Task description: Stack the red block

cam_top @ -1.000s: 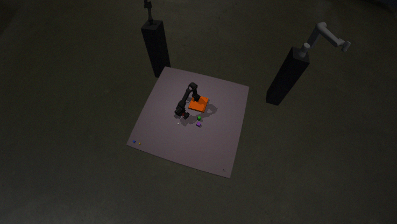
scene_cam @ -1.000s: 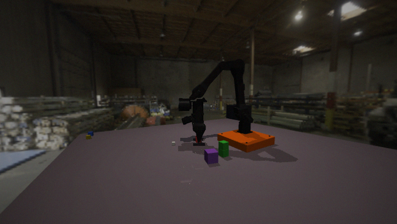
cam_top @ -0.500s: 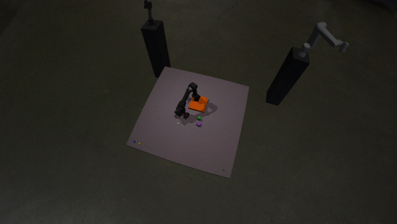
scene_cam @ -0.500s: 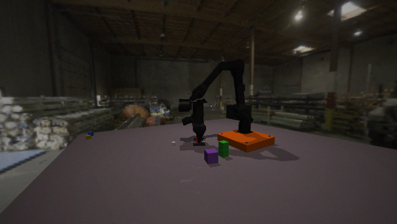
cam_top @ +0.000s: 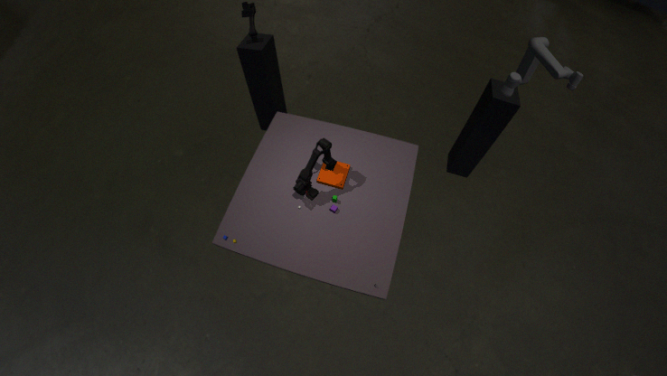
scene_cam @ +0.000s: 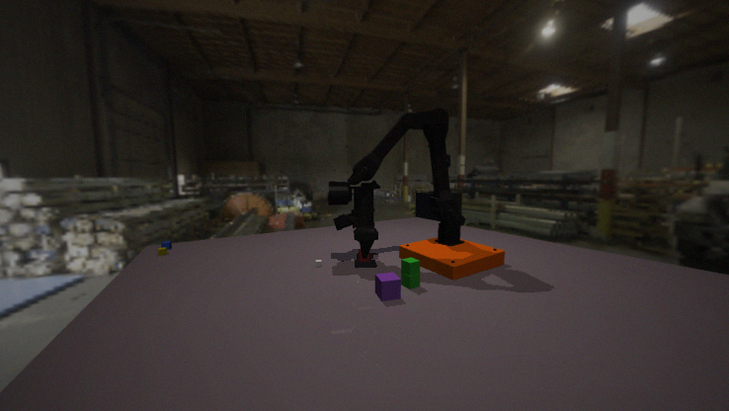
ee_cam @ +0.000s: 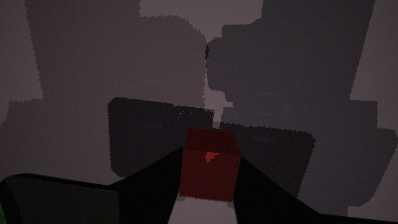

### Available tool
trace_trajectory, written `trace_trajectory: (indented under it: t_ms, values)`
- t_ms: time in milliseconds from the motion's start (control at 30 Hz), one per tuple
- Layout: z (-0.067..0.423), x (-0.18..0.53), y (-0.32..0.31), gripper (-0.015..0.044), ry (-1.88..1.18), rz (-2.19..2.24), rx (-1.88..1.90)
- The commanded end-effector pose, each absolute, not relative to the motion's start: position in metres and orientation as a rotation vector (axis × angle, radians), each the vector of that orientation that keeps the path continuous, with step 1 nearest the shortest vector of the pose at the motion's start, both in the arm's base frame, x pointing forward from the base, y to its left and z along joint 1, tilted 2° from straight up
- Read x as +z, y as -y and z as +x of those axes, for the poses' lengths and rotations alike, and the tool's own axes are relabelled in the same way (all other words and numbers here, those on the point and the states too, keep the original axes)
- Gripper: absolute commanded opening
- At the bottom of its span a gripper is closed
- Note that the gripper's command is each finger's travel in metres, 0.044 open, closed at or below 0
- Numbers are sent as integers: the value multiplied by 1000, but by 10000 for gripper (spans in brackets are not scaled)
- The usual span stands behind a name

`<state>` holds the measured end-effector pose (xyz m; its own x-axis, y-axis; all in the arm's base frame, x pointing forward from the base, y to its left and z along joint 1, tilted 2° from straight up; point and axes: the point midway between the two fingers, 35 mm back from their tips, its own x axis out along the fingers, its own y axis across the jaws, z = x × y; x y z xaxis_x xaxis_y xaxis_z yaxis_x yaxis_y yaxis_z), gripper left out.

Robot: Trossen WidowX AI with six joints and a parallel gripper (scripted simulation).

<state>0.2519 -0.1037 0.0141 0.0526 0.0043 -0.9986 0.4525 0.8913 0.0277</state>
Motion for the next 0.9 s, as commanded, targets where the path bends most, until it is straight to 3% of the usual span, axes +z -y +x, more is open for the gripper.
trace_trajectory:
  t_ms: [0, 133, 867]
  values:
    - [252, 14, 103, 85, -1486, 387, -354]
    - [252, 24, 104, 0, -1486, 387, -354]
    - [246, 131, 105, 0, -1486, 386, -355]
